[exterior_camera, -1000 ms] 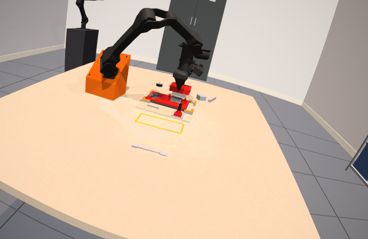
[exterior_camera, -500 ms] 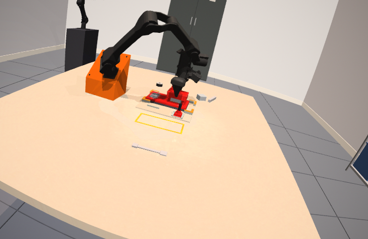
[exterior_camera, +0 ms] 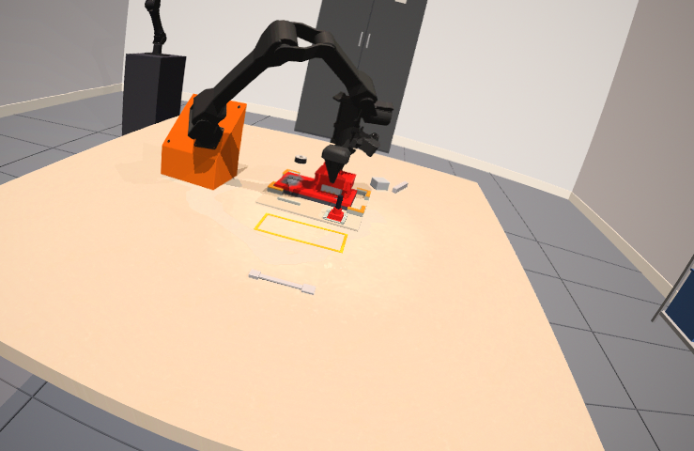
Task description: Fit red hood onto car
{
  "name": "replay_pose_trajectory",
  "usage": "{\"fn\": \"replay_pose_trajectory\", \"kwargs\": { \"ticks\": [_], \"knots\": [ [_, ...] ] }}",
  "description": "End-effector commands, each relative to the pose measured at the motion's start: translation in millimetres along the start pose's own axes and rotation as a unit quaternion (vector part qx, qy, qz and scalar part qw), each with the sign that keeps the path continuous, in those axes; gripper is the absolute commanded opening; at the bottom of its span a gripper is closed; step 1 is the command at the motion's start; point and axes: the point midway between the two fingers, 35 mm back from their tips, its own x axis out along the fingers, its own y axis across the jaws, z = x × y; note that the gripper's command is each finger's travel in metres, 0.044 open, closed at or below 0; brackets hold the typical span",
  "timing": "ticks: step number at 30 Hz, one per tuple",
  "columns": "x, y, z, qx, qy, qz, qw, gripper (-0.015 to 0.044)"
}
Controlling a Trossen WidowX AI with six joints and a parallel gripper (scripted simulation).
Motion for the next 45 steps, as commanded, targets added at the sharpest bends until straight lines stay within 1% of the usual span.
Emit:
{"fn": "replay_pose_trajectory", "kwargs": {
  "ticks": [1,34,45],
  "knots": [
    [0.4,-0.3,0.2,-0.002,-0.001,-0.001,1.0,0.0],
    [13.3,-0.4,-0.3,-0.002,-0.001,-0.002,1.0,0.0],
    [9.2,-0.1,-0.1,-0.002,-0.001,-0.001,1.0,0.0]
  ]
}}
